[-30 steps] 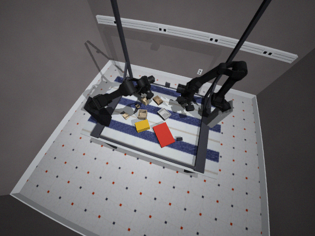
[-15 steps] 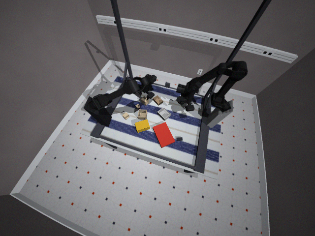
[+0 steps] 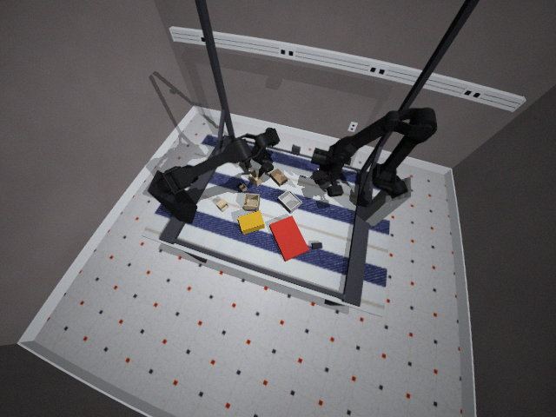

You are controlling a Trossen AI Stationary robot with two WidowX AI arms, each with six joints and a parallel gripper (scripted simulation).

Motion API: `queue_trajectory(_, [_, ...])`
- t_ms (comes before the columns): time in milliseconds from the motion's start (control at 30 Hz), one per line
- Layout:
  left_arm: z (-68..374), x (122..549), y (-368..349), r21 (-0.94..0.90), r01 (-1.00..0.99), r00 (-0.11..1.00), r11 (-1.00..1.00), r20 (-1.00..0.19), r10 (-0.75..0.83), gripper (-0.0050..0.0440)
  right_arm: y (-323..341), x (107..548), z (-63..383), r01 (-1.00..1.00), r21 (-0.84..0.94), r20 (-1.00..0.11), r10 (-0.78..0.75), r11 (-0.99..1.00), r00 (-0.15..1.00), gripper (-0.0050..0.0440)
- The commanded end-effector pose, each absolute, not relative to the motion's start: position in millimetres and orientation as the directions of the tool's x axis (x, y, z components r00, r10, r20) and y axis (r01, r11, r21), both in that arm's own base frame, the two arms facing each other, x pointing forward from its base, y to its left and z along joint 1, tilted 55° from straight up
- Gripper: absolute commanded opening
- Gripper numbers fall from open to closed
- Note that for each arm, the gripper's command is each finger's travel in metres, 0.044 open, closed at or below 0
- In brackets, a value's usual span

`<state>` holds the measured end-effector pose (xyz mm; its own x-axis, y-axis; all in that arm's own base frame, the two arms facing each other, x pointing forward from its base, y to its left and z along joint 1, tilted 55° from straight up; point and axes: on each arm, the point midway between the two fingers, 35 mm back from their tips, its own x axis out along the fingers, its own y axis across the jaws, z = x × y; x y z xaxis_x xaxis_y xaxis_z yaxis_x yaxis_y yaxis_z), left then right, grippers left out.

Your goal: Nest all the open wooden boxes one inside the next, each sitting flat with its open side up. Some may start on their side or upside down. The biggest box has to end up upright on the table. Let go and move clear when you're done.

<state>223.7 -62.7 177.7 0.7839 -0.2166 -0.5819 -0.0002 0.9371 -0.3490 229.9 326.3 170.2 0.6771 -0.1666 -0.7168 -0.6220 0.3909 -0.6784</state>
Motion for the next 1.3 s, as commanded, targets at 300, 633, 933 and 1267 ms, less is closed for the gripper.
queue_trajectory(300, [184.4,223.4,-63.1,-0.357,0.007,0.797,0.934,-0.562,-0.221,0.04,326.0,234.7,173.1,-0.607,-0.688,-0.718,-0.251,0.398,0.649,0.04])
queue_trajectory(633, [184.4,223.4,-63.1,-0.357,0.007,0.797,0.934,-0.562,-0.221,0.04,342.1,288.7,134.2,-0.612,-0.682,-0.723,-0.247,0.401,0.645,0.04])
queue_trajectory(933, [184.4,223.4,-63.1,-0.357,0.007,0.797,0.934,-0.562,-0.221,0.04,343.6,292.6,132.8,-0.609,-0.684,-0.721,-0.244,0.402,0.648,0.04])
queue_trajectory(1267, [184.4,223.4,-63.1,-0.357,0.007,0.797,0.934,-0.562,-0.221,0.04,343.6,295.5,132.9,-0.606,-0.685,-0.72,-0.243,0.405,0.65,0.0325])
